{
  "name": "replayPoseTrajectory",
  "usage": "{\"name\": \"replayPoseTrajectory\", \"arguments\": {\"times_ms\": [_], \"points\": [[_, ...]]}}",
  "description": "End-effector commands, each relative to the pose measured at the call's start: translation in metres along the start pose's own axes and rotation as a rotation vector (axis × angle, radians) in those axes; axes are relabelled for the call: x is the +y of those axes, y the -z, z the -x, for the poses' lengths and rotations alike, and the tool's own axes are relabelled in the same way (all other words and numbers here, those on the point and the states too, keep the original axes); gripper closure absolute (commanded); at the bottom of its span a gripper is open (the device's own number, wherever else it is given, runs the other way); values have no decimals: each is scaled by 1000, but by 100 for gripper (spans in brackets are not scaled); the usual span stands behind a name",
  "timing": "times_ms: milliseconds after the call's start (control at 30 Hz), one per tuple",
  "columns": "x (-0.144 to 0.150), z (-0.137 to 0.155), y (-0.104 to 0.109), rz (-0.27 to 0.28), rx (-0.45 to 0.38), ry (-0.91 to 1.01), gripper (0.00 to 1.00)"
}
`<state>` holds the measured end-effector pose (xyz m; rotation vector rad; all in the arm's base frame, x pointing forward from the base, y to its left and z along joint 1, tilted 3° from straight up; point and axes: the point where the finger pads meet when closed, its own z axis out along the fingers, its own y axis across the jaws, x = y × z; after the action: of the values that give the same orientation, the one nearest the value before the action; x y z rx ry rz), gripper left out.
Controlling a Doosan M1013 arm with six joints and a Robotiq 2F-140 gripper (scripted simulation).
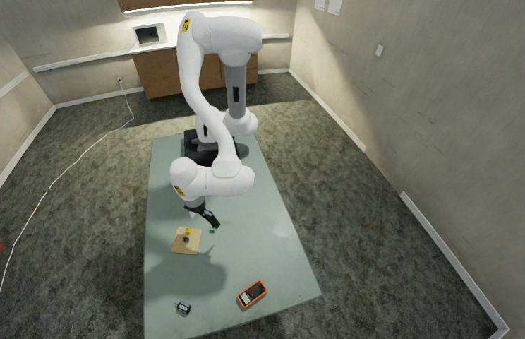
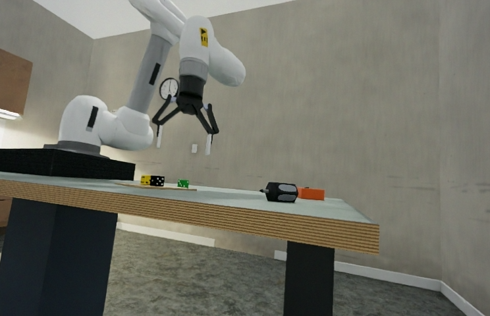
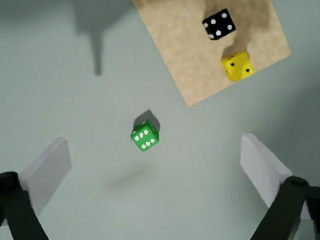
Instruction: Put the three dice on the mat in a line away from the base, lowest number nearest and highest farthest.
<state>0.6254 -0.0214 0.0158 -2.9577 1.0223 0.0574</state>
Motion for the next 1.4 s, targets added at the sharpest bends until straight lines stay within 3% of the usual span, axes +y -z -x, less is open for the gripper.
{"name": "replayPoseTrajectory", "arguments": {"times_ms": [0, 400, 633, 667, 1367], "points": [[-4, 6, 0, -11, -4, 170, 0], [-11, 21, -1, -12, -2, 537, 0], [-12, 23, -1, -12, -2, 592, 0], [-12, 23, -1, -12, -2, 592, 68], [-12, 23, -1, -12, -2, 592, 68]]}}
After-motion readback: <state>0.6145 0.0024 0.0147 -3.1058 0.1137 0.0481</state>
